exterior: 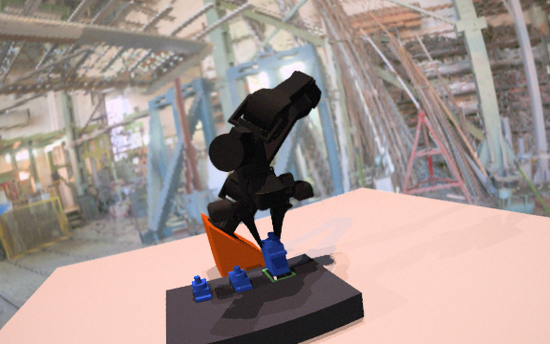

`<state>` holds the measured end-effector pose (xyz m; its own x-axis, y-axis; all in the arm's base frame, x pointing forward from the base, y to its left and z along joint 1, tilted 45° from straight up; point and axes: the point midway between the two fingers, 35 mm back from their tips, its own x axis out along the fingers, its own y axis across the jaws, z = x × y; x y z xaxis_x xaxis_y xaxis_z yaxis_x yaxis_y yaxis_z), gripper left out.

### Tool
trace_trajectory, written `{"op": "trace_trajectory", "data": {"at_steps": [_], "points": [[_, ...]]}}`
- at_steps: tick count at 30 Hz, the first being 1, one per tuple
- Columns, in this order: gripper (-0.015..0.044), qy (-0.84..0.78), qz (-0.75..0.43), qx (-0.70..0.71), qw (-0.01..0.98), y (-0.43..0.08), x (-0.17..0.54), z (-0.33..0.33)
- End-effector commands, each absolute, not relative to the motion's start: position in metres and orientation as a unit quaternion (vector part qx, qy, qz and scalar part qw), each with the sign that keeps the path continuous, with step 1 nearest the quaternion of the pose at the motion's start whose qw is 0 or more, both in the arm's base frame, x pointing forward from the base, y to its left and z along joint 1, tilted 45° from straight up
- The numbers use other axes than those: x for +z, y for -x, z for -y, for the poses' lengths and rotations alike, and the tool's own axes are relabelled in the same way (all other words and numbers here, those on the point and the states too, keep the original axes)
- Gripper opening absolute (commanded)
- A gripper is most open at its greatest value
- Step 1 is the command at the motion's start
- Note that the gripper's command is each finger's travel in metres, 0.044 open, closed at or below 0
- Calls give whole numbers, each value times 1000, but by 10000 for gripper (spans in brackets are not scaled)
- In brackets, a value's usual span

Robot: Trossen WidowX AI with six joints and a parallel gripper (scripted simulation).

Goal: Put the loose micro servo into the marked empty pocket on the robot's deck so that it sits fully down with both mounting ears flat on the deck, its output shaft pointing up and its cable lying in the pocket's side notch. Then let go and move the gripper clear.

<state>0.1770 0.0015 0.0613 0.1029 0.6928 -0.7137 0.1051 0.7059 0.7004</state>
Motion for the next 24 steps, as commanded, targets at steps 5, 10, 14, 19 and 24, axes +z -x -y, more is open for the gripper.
{"op": "trace_trajectory", "data": {"at_steps": [5, 10, 14, 19, 24], "points": [[0, -317, -632, 218, 672, -178, 56, -7], [0, -317, -632, 218, 672, -178, 54, -10], [0, -318, -632, 218, 672, -178, 52, -11], [0, -318, -632, 218, 672, -178, 52, -12], [0, -318, -632, 218, 672, -179, 48, -15]]}}
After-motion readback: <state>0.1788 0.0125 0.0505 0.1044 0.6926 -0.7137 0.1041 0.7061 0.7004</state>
